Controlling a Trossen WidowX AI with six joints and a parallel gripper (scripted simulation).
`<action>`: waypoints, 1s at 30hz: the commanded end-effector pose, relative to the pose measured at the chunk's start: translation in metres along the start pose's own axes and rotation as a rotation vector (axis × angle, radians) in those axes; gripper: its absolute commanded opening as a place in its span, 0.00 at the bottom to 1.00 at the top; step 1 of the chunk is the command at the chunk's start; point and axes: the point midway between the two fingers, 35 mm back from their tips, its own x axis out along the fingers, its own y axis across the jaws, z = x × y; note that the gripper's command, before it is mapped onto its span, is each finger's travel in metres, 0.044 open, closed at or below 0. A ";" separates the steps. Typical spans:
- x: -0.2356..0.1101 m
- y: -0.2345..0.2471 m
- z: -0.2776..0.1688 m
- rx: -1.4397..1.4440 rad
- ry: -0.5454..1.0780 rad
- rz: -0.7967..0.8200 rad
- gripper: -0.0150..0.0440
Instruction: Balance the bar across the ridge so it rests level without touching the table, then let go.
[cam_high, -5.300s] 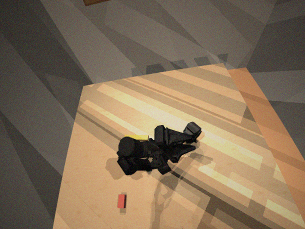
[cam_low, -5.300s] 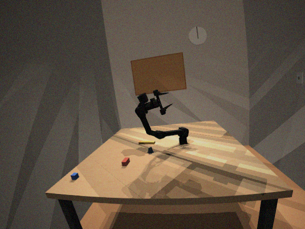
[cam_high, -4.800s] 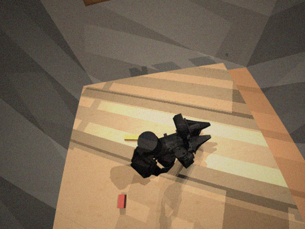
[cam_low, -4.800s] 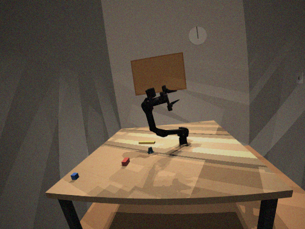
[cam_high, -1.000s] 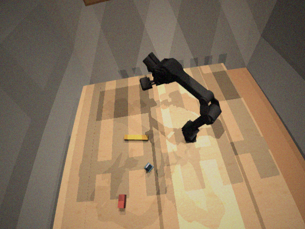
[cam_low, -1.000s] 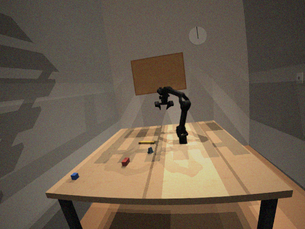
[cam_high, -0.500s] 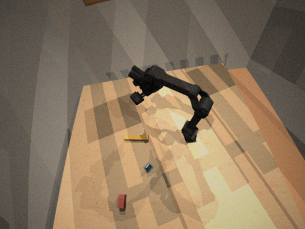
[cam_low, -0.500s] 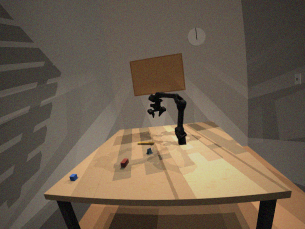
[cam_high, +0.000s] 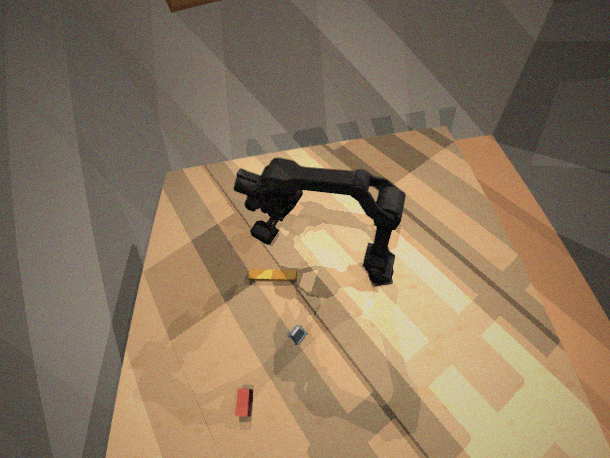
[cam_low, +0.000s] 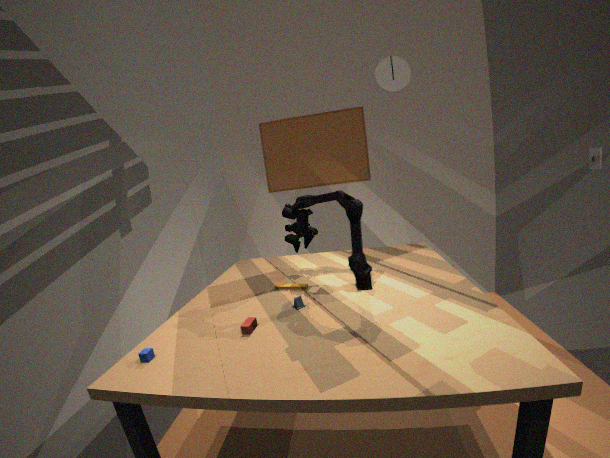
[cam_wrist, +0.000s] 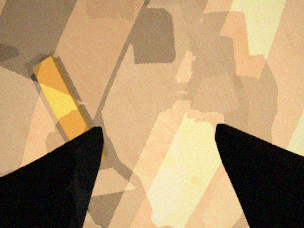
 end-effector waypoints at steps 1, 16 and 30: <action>0.017 0.023 -0.006 -0.100 0.055 0.029 0.79; 0.068 0.099 -0.045 -0.432 0.249 0.106 0.79; 0.111 0.102 -0.057 -0.435 0.252 0.106 0.79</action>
